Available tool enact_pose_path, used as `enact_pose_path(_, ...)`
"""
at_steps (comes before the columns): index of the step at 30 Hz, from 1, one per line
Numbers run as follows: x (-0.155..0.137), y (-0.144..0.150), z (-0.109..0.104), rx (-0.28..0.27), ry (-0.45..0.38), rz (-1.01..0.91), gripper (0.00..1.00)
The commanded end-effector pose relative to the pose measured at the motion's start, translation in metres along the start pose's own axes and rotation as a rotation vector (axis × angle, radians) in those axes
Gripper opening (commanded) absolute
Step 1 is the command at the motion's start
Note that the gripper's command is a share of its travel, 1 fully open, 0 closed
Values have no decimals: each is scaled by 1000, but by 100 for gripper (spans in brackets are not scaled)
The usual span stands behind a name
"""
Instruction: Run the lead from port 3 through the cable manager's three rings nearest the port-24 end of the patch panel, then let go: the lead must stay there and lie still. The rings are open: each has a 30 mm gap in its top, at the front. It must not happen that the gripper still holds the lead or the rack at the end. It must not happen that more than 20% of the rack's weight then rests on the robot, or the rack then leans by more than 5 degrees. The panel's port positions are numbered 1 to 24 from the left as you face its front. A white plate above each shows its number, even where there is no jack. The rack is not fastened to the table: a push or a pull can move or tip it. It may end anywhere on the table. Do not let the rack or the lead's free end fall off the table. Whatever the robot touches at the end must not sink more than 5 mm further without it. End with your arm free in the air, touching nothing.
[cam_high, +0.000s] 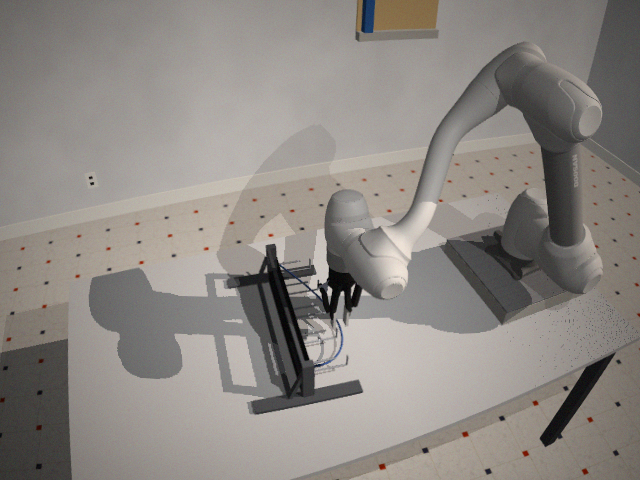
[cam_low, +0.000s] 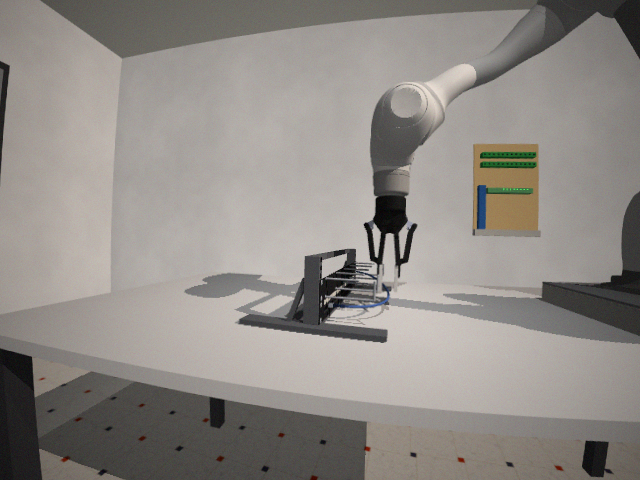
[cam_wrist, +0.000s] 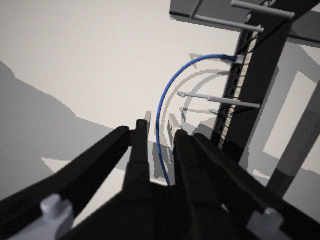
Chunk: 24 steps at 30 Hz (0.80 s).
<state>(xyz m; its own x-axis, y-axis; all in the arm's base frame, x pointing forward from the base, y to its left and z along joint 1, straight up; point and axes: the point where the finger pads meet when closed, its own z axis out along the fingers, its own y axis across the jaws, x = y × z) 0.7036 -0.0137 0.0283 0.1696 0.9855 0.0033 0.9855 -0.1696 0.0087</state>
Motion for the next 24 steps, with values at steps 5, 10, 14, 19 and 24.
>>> enact_pose_path(5,0,-2,3,3,-3,0,20)
enact_pose_path(10,-1,-3,3,3,-3,0,20)
enact_pose_path(14,-1,-4,3,3,-3,0,20)
enact_pose_path(19,-1,-4,3,3,-3,0,20)
enact_pose_path(24,-1,-5,3,3,-3,0,20)
